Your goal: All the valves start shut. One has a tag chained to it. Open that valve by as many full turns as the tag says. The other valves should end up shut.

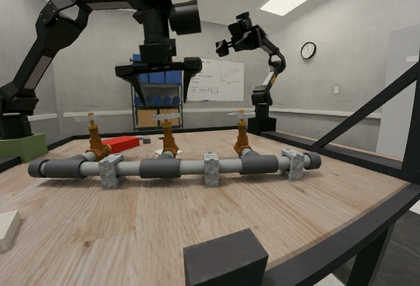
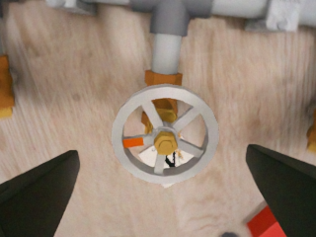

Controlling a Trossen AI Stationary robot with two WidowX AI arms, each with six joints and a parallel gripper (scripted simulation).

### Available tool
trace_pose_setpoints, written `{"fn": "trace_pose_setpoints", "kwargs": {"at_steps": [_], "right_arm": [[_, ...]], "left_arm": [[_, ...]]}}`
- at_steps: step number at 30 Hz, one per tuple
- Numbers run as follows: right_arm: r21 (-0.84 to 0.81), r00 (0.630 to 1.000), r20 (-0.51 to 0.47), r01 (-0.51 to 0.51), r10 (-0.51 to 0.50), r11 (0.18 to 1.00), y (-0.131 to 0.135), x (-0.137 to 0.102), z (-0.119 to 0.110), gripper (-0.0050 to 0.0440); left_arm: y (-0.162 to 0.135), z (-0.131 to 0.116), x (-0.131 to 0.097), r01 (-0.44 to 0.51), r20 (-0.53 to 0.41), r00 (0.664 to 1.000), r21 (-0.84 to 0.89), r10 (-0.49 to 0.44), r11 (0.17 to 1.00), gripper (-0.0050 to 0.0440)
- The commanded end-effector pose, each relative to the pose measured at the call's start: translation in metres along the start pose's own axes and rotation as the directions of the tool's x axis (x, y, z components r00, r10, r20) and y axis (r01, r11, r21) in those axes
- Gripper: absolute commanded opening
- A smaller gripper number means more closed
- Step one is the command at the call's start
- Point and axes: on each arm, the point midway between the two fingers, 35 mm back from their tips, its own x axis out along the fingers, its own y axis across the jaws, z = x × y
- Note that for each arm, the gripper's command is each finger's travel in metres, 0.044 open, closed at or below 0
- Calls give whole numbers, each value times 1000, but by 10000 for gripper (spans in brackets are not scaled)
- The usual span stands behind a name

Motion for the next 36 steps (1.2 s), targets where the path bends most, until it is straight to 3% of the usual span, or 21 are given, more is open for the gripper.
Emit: {"fn": "trace_pose_setpoints", "kwargs": {"at_steps": [1,5,16,23,25,30,36], "right_arm": [[0,1000,28,-1,1,1000,1,-5,9,400],[0,1000,28,-1,1,1000,1,-5,9,400],[0,1000,28,-1,1,1000,1,-5,9,400],[0,1000,28,-1,1,1000,1,-5,9,400],[0,1000,28,-1,1,1000,1,-5,9,400],[0,1000,28,-1,1,1000,1,-5,9,400],[0,1000,28,-1,1,1000,1,-5,9,400]], "left_arm": [[5,-1,-12,-23,15,1000,198,20,980,440],[4,-1,-11,-19,15,1000,294,15,956,440],[1,-2,-5,3,13,1000,631,-15,776,440],[2,-2,-12,-20,17,1000,665,11,746,440],[0,-3,-10,-20,17,1000,666,11,746,420],[0,-2,18,-6,14,1000,667,-4,745,399],[-1,-3,35,11,10,1000,666,-24,746,372]]}}
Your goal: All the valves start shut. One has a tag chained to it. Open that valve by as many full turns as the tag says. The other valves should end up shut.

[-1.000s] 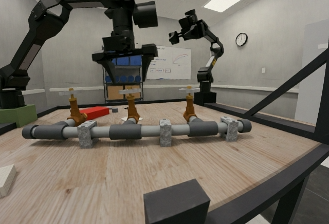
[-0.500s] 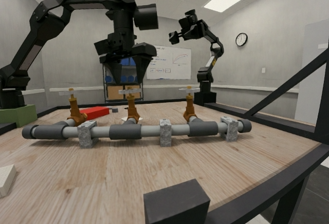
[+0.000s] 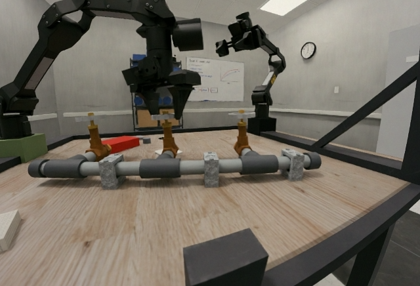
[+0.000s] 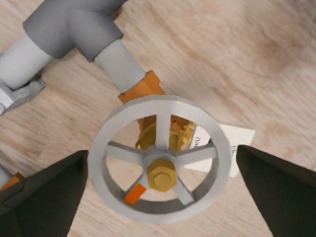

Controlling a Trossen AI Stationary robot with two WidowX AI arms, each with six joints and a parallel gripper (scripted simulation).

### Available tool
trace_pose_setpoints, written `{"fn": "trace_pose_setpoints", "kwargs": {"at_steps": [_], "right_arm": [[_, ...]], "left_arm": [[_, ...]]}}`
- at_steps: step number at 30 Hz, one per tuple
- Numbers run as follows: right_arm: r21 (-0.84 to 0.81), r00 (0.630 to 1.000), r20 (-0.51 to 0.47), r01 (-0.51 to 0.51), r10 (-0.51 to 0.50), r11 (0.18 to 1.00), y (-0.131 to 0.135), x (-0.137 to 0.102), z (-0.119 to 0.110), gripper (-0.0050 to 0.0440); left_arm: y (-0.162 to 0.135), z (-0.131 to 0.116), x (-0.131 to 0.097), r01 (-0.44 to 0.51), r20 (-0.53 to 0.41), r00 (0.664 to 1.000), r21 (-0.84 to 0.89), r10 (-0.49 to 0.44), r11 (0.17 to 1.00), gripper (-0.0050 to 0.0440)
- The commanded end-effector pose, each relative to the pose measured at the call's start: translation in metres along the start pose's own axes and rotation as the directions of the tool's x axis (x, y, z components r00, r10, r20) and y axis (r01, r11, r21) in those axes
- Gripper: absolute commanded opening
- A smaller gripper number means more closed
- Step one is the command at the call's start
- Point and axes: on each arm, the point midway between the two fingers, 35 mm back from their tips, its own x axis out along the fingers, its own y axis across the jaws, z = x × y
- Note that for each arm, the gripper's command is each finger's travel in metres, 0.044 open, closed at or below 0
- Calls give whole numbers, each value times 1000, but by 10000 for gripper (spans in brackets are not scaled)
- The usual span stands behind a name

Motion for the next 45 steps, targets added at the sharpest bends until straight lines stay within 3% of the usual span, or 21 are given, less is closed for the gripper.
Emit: {"fn": "trace_pose_setpoints", "kwargs": {"at_steps": [1,5,13,14,16,20,24,35,45], "right_arm": [[0,1000,28,-1,1,1000,1,-5,9,400],[0,1000,28,-1,1,1000,1,-5,9,400],[0,1000,28,-1,1,1000,1,-5,9,400],[0,1000,28,-1,1,1000,1,-5,9,400],[0,1000,28,-1,1,1000,1,-5,9,400],[-1,999,41,-1,1,1000,1,-8,14,400],[0,1000,22,-1,1,1000,1,-2,1,400],[0,1000,22,-1,1,1000,1,8,-22,400],[0,999,33,-1,1,1000,1,9,-25,400]], "left_arm": [[2,-1,0,-15,-3,1000,4,15,1000,372],[5,-2,-19,-54,-25,998,4,54,999,343],[2,-1,-15,-41,-19,999,2,41,999,290],[2,-1,-15,-40,-19,999,2,40,999,266],[2,-1,-14,-39,-18,999,-18,39,999,294],[2,-1,-14,-40,-18,999,-81,38,996,294],[3,-1,-13,-42,-18,999,-224,39,974,294],[4,-2,-14,-46,-20,999,-506,42,861,294],[3,-3,-15,-43,-21,999,-764,42,644,294]]}}
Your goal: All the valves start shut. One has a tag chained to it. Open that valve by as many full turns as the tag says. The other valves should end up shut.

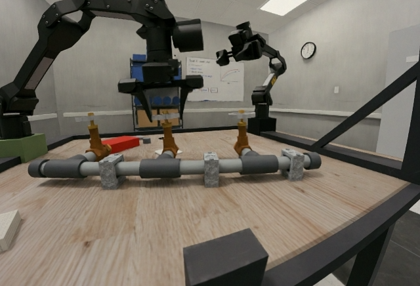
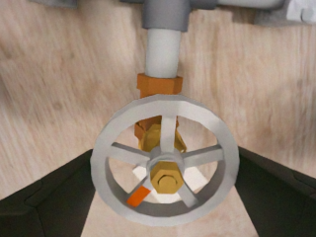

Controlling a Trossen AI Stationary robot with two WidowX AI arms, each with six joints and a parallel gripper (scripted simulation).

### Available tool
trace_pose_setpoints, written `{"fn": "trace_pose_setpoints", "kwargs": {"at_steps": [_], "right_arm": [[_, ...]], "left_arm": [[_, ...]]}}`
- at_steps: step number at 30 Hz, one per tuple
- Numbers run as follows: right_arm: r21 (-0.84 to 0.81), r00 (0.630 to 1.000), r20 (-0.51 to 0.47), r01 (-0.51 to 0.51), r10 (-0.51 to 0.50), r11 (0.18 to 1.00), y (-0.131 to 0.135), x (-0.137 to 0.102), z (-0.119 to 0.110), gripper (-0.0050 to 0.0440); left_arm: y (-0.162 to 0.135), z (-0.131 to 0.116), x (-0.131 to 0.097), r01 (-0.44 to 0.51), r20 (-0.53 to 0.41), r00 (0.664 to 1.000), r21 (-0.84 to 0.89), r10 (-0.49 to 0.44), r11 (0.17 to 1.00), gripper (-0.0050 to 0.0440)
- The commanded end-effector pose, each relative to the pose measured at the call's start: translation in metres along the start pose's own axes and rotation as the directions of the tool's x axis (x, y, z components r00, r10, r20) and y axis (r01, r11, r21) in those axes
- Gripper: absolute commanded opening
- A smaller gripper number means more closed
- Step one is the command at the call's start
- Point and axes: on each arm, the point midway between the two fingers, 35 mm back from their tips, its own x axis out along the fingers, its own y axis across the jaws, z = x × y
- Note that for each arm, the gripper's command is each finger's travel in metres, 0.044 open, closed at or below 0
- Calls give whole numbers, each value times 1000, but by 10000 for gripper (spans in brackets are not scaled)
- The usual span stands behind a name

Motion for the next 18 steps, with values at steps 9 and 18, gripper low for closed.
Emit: {"fn": "trace_pose_setpoints", "kwargs": {"at_steps": [9,18], "right_arm": [[-1,999,42,-1,1,1000,1,-6,11,400],[-1,999,37,-1,1,1000,1,-5,11,400]], "left_arm": [[2,-1,-16,-27,10,999,-368,33,930,294],[1,-1,-17,-20,10,999,-642,35,766,294]]}}
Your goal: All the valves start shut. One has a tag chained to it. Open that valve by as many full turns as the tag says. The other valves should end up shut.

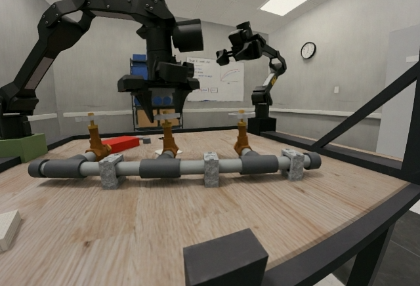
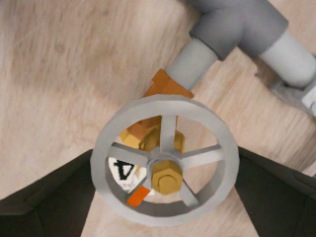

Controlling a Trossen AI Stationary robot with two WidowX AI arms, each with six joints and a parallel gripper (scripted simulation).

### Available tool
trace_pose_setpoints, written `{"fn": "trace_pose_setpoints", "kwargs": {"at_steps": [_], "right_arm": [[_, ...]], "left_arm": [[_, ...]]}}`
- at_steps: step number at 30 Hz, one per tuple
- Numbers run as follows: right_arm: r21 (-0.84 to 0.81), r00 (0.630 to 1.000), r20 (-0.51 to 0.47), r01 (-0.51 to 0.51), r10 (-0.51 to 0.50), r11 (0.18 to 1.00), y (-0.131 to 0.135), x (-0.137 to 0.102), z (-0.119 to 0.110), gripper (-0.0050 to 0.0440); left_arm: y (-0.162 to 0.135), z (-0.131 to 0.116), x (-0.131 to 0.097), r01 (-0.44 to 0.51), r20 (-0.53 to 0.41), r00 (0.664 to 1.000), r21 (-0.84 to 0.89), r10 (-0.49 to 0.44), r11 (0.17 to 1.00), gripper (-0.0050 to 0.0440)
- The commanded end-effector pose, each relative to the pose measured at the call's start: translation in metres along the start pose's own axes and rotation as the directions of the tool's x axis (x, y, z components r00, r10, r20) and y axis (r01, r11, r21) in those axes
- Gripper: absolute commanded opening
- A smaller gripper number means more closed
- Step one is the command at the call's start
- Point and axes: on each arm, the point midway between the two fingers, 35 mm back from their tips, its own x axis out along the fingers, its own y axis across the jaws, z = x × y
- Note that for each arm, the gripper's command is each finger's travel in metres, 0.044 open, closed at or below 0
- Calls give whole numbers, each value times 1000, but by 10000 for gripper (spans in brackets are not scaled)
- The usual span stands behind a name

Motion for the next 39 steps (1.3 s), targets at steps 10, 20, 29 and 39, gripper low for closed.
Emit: {"fn": "trace_pose_setpoints", "kwargs": {"at_steps": [10,20,29,39], "right_arm": [[0,1000,29,-1,1,1000,1,-4,9,400],[0,1000,29,-1,1,1000,1,-4,9,400],[0,1000,29,-1,1,1000,1,-4,9,400],[0,1000,29,-1,1,1000,1,-4,9,400]], "left_arm": [[2,-1,-18,-13,29,999,-418,27,909,294],[2,-1,-18,-1,30,999,-657,27,754,294],[1,-1,-17,2,26,999,-706,24,708,294],[1,-1,-16,2,25,999,-706,23,708,294]]}}
